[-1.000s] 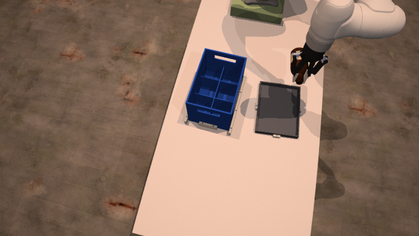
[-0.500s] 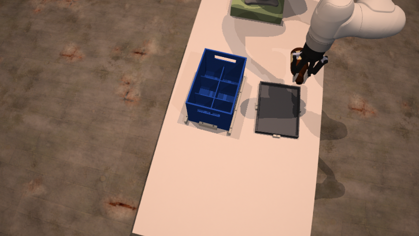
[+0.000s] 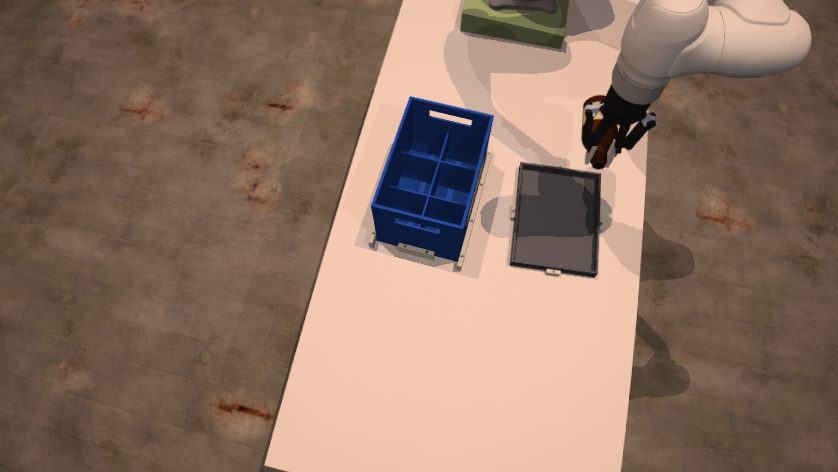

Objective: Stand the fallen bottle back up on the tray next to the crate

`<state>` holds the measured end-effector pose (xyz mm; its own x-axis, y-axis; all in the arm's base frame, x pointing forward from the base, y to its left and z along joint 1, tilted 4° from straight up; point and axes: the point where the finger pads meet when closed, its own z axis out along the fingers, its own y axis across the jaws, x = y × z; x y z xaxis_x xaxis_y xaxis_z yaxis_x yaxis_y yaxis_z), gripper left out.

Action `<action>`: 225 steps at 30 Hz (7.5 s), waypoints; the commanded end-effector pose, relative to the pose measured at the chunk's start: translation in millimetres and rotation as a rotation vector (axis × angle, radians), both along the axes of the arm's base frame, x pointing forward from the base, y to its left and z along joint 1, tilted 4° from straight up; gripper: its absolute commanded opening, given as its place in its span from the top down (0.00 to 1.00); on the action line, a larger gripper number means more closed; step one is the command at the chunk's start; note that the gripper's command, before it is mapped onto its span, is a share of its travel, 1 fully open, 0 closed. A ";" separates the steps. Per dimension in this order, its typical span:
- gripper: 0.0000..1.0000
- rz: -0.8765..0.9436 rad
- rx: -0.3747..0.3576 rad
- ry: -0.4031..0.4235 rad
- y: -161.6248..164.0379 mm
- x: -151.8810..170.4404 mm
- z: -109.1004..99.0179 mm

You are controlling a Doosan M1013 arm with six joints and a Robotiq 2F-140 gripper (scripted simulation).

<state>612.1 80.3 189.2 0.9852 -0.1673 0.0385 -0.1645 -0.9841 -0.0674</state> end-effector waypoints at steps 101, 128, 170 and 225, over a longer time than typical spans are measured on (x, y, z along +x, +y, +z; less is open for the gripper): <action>0.90 -0.492 0.024 0.030 0.0 0.0 0.1; 0.90 -0.492 0.024 0.030 0.0 0.0 0.1; 0.90 -0.753 0.037 0.045 0.0 0.0 0.1; 0.90 -0.764 -0.031 -0.057 0.8 -2.1 -0.6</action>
